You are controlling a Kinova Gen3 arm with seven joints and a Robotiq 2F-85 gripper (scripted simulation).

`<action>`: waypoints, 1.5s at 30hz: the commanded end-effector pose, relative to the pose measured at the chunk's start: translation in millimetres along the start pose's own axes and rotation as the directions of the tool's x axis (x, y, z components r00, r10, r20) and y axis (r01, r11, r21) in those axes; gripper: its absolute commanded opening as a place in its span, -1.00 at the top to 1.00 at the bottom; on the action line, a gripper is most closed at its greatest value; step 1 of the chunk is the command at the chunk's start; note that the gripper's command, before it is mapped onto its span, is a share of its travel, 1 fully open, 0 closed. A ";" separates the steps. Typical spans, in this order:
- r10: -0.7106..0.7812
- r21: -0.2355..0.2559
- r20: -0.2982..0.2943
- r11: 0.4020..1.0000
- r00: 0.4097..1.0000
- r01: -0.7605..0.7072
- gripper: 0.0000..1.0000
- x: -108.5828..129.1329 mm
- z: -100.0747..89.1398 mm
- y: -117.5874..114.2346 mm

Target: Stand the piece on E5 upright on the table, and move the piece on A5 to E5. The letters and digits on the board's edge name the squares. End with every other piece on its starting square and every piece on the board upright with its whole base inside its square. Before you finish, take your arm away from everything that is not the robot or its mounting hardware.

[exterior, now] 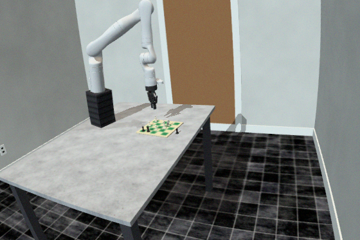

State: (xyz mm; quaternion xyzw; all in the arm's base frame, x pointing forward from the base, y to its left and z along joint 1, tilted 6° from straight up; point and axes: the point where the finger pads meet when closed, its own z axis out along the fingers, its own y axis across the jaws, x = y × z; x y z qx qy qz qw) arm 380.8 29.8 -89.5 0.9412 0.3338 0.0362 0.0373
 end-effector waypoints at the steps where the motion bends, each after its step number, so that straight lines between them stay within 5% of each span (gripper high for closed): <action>1: 0.000 -0.001 -0.001 1.000 1.000 0.000 0.33 0.5 -0.5 0.2; 20: 0.000 -0.001 -0.003 1.000 1.000 0.000 0.33 0.7 4.8 0.1; 45: 0.000 -0.001 -0.003 1.000 1.000 0.000 0.33 2.4 36.6 -0.3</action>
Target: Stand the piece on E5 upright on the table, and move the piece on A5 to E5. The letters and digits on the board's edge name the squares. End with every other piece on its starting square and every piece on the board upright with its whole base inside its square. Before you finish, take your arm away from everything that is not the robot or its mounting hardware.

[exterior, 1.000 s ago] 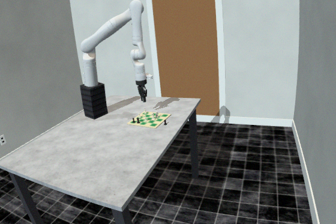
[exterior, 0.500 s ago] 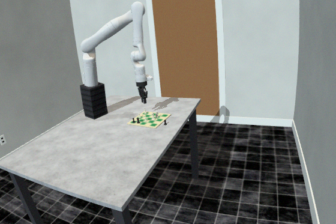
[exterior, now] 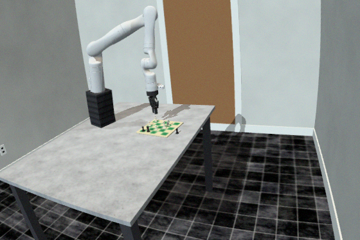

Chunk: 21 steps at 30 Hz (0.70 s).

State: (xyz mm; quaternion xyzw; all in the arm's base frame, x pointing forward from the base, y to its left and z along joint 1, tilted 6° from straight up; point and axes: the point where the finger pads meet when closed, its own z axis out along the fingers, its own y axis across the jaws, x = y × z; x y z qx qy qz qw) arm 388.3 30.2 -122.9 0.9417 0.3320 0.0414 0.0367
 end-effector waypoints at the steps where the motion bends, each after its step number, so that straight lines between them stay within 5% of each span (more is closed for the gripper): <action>1: -0.004 0.001 0.007 1.000 1.000 0.004 0.33 -2.2 4.3 -1.5; 21: -0.004 0.001 0.007 1.000 1.000 0.004 0.33 -1.6 17.5 -1.8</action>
